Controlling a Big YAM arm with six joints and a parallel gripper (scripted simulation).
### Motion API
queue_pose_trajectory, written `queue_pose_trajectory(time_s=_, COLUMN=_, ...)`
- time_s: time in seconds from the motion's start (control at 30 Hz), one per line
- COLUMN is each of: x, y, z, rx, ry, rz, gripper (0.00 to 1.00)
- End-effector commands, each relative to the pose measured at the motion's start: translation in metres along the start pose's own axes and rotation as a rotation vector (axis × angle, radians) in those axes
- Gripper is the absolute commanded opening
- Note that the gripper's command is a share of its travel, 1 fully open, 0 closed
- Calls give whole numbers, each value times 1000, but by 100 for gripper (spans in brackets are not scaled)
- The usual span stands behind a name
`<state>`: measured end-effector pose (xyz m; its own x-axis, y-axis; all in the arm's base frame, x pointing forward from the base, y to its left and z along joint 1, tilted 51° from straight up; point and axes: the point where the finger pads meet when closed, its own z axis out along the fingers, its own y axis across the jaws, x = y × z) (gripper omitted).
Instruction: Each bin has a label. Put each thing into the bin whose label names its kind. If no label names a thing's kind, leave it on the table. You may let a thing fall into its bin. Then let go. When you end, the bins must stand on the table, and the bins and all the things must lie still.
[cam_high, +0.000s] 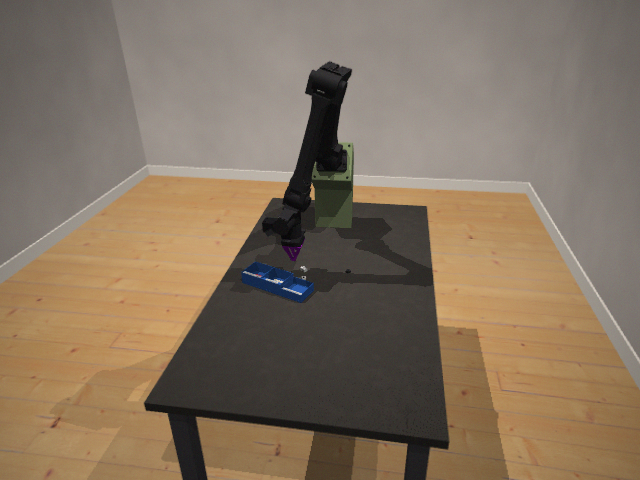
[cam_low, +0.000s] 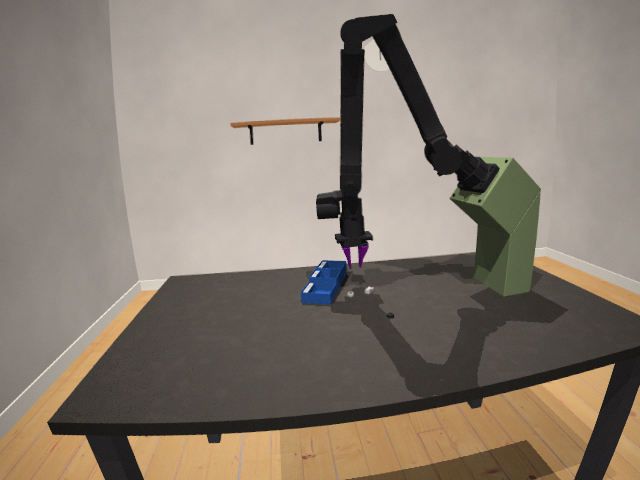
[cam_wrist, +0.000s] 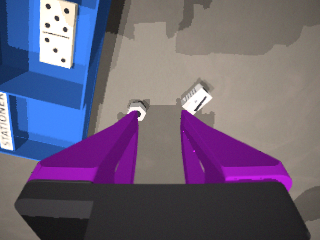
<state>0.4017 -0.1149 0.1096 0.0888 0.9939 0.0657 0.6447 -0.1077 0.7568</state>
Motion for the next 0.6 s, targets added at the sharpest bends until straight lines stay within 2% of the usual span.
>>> queue_pose_trajectory(time_s=0.0, x=16, y=-11, z=-5, rx=-30, ry=-2, rz=-155, gripper=28)
queue_pose_trajectory(time_s=0.1, x=28, y=-33, z=-5, rx=-18, ry=-2, rz=-238, gripper=28)
queue_pose_trajectory(time_s=0.17, x=19, y=-43, z=0, rx=0, ry=-3, rz=-297, gripper=28)
queue_pose_trajectory(time_s=0.27, x=19, y=-43, z=0, rx=4, ry=2, rz=-326, gripper=28)
queue_pose_trajectory(time_s=0.3, x=19, y=-38, z=-3, rx=7, ry=2, rz=-391, gripper=28)
queue_pose_trajectory(time_s=0.57, x=19, y=-37, z=-4, rx=3, ry=-2, rz=-604, gripper=28)
